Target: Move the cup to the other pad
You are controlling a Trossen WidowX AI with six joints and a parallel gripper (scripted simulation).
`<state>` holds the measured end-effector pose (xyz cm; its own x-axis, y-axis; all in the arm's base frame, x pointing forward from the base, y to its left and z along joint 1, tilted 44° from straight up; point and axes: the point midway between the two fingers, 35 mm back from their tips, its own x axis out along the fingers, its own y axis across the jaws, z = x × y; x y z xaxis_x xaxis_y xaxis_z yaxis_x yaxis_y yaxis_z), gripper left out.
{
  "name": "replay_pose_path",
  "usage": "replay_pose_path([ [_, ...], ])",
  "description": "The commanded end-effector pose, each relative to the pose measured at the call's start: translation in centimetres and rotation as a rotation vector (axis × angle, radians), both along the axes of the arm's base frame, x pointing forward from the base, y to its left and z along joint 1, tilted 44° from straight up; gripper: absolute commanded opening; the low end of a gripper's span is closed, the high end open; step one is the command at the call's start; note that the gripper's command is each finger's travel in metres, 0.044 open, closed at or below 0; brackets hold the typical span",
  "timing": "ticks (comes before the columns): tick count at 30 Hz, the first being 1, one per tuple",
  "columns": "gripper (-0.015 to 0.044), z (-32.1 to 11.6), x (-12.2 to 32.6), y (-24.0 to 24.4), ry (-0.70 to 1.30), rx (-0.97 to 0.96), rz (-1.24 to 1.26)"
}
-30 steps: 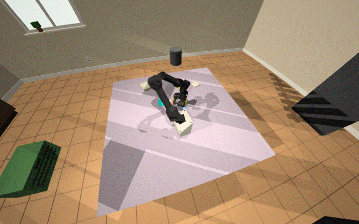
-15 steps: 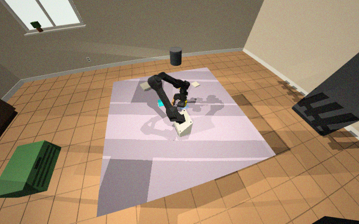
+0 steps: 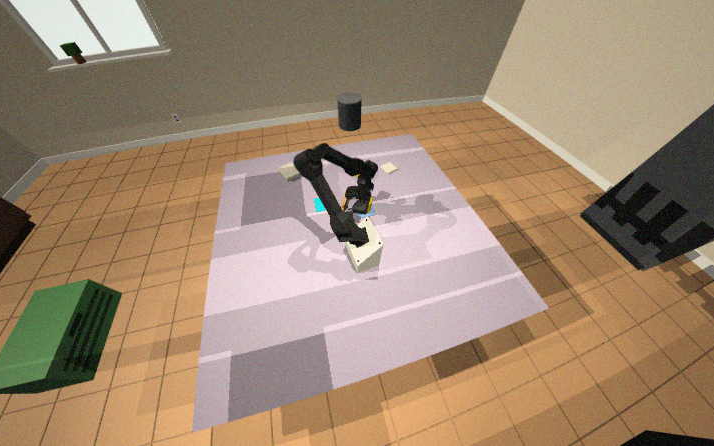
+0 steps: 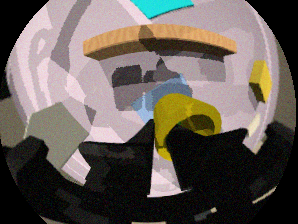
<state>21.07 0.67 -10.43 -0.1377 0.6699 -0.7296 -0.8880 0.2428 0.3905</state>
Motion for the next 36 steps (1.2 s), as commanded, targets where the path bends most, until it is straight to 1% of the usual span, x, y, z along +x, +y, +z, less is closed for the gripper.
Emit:
replay_pose_path([
  [1, 0.0013, 0.0, 0.0, 0.0, -0.001, 0.000, 0.000],
  [2, 0.0000, 0.0, 0.0, 0.0, -0.001, 0.000, 0.000],
  [7, 0.0000, 0.6, 0.2, -0.6, 0.000, -0.001, -0.001],
  [21, 0.0000, 4.5, 0.6, -4.1, 0.006, 0.001, -0.006],
  [36, 0.0000, 4.4, 0.4, -3.8, 0.012, 0.006, -0.012],
])
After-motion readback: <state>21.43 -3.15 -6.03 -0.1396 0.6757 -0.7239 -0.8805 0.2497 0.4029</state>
